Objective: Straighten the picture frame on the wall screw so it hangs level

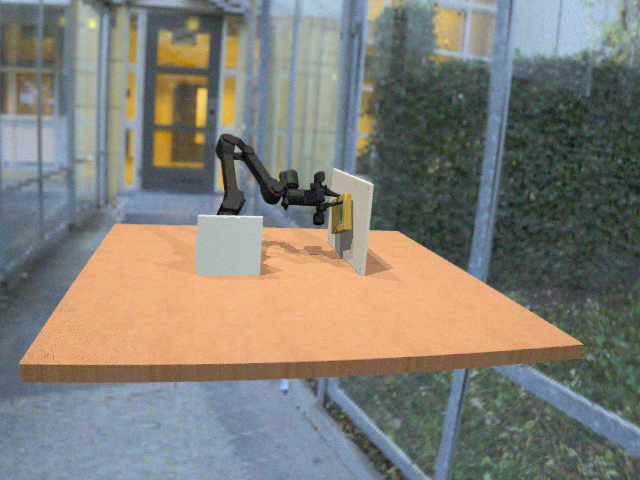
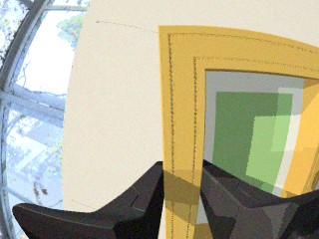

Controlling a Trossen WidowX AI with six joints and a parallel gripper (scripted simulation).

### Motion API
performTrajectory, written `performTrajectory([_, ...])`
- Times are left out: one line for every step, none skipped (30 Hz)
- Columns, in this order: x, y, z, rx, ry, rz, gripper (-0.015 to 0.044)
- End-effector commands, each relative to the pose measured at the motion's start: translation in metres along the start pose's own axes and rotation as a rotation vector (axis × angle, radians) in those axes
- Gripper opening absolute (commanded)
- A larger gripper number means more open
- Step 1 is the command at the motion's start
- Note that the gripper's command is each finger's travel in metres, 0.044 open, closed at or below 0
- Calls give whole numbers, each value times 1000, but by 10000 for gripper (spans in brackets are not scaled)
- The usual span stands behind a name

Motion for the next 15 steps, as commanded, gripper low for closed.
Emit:
performTrajectory([0, 0, 0, -1, -3, 1, 0])
performTrajectory([0, 0, 0, 0, -5, 0, 0])
performTrajectory([0, 0, 0, 0, -5, 0, 0])
performTrajectory([0, 0, 0, 0, -5, 0, 0])
performTrajectory([0, 0, 0, 0, -5, 0, 0])
performTrajectory([0, 0, 0, 0, -5, 0, 0])
performTrajectory([0, 0, 0, 0, -5, 0, 0])
performTrajectory([0, 0, 0, 0, -15, 0, 0])
performTrajectory([0, 0, -1, 0, -35, 0, 0])
performTrajectory([0, 0, -1, 0, -47, 1, 0])
performTrajectory([0, 0, -1, -1, -58, 1, 0])
performTrajectory([0, 0, -1, -1, -63, 1, 0])
performTrajectory([0, 0, -1, -1, -73, 1, 0])
performTrajectory([0, 0, -1, -1, -73, 1, 0])
performTrajectory([0, 0, -1, -1, -79, 1, 0])
Point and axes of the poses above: the point midway between the two fingers, 35 mm back from their tips, its own y axis back along the fingers, its own z axis across the jaws, x = y × z, the point moved 3 cm from there along y, back along the fingers, and after that the axes turned 4 degrees about y, right-handed, at the moved point
